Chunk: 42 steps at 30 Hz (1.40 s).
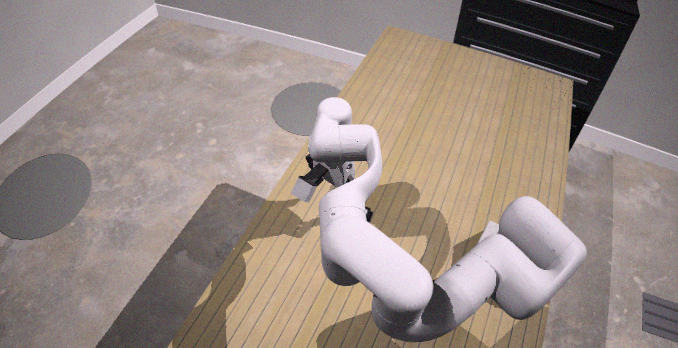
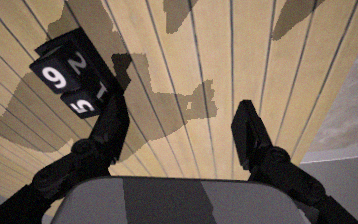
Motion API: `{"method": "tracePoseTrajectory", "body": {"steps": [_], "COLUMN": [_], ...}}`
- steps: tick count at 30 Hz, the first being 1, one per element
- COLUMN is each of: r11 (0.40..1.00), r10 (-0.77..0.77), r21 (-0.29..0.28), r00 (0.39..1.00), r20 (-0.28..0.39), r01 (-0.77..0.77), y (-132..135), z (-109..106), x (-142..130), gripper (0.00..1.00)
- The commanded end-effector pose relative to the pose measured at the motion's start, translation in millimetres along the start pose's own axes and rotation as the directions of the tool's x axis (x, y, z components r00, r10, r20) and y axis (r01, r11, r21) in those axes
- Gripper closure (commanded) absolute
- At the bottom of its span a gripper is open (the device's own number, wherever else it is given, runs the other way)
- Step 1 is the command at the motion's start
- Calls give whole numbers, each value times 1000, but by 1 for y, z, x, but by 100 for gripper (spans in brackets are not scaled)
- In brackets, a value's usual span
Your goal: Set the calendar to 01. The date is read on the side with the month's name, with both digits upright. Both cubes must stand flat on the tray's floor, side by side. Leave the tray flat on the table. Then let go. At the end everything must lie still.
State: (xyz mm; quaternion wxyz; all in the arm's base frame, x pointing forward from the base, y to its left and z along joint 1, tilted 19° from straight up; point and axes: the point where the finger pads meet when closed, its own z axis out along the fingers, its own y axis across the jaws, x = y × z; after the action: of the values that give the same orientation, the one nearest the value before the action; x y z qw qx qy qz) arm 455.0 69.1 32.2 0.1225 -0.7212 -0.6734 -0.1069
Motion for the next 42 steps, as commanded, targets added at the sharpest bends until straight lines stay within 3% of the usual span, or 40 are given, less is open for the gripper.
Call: {"method": "tracePoseTrajectory", "body": {"steps": [1,8,11,28,42], "r11": [999,967,967,967,967], "r10": [50,257,257,257,257], "r21": [-2,-2,-2,-2,-2], "r00": [999,967,967,967,967], "r20": [-1,-1,-1,-1,-1], "r01": [-50,-257,-257,-257,-257], "y": [3,8,14,15,14], "z": [-1,-1,-1,15,15], "x": [-1,-11,-23,-23,-23], "gripper": [0,0,0,0,0]}}
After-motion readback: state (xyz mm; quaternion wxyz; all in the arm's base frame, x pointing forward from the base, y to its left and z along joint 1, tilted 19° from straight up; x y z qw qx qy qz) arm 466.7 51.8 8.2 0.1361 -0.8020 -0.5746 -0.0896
